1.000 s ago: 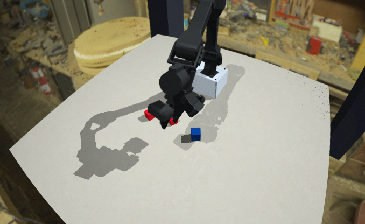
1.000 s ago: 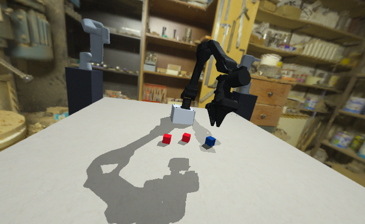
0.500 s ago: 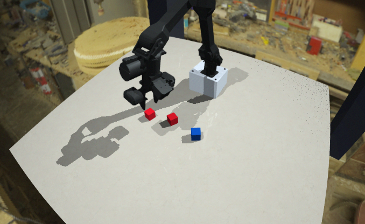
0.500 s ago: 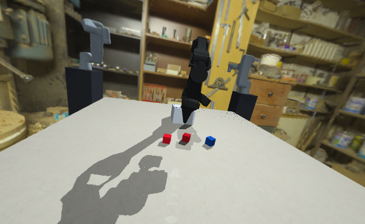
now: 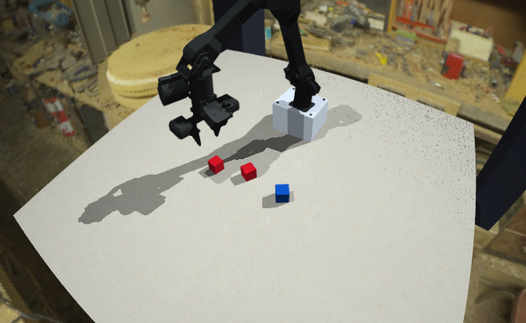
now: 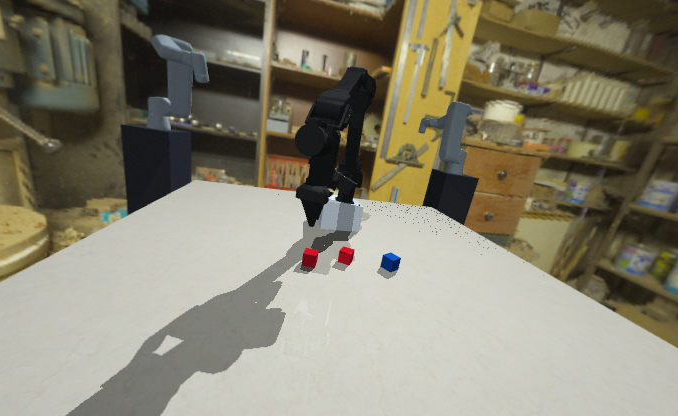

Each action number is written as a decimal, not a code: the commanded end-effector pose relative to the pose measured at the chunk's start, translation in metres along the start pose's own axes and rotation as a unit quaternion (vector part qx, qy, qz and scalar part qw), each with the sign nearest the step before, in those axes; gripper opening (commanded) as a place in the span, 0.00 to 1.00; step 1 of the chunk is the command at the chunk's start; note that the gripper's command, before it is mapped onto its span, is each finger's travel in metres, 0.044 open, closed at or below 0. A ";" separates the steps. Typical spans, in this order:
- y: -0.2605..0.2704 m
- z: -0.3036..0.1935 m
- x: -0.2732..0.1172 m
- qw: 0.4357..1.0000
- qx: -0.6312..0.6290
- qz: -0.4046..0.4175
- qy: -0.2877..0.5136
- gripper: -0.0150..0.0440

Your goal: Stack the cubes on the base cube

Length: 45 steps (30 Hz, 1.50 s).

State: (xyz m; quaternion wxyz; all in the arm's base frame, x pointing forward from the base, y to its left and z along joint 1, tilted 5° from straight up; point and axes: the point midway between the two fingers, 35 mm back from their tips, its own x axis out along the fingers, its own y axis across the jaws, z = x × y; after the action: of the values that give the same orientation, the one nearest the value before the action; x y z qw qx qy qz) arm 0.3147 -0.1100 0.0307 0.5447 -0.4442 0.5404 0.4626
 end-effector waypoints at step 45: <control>0.011 0.003 0.096 1.000 -0.003 0.017 -0.005 0.43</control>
State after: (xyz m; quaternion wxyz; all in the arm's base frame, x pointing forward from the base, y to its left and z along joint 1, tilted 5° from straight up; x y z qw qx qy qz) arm 0.3031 -0.1035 -0.0643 0.5371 -0.4349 0.5447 0.4751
